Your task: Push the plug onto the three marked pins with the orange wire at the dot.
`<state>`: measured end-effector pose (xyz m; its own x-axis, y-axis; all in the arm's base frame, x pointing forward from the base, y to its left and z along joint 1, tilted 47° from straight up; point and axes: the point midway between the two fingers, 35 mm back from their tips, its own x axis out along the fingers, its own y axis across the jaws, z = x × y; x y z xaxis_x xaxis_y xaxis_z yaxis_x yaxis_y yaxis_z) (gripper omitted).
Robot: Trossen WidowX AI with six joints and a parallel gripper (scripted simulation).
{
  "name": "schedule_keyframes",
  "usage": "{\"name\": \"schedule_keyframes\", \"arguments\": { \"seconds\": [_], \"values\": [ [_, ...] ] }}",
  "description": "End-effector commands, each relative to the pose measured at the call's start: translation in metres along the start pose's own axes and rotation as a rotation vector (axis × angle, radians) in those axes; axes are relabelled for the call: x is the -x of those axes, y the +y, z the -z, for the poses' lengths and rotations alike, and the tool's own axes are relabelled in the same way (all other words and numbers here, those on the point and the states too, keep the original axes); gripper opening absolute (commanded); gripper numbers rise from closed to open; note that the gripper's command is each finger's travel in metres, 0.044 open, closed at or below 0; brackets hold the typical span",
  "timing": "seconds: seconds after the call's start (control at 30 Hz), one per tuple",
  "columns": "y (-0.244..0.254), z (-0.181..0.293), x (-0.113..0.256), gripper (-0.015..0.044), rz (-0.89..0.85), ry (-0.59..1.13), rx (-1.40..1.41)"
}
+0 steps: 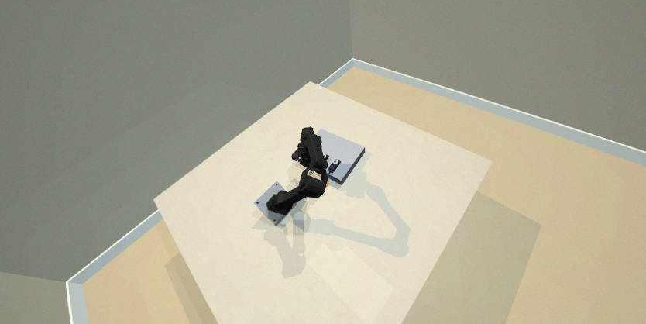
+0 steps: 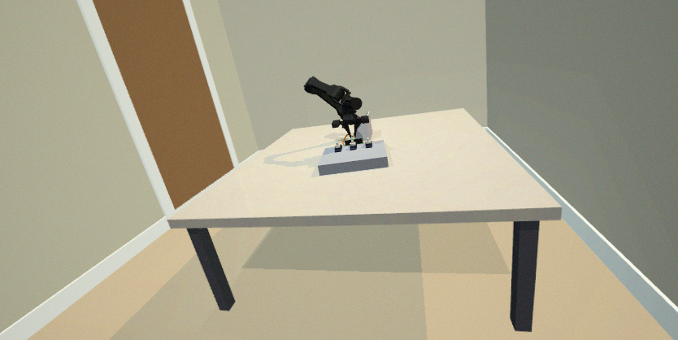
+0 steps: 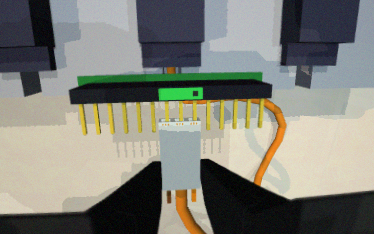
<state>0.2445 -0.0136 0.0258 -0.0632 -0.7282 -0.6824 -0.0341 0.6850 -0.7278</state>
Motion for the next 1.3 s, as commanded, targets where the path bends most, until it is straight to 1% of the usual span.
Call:
{"name": "schedule_keyframes", "arguments": {
  "seconds": [0.0, 0.43, 0.73, 0.8, 0.93, 1.0, 1.27],
  "values": [
    [0.0, -0.004, 0.0, 0.0, 0.0, -0.004, 0.0],
    [0.001, -0.013, 0.0, 0.0, 0.0, -0.005, -0.001],
    [-0.001, -0.009, -0.001, 0.0236, 0.0, -0.005, -0.001],
    [0.0, -0.01, 0.01, 0.0289, -0.002, -0.005, 0.0],
    [0.0, -0.01, 0.048, 0.0394, -0.003, -0.004, 0.0],
    [0.0, -0.009, 0.057, 0.044, -0.002, -0.004, 0.0],
    [0.0, -0.009, 0.057, 0.044, -0.002, -0.004, 0.0]
  ]
}}
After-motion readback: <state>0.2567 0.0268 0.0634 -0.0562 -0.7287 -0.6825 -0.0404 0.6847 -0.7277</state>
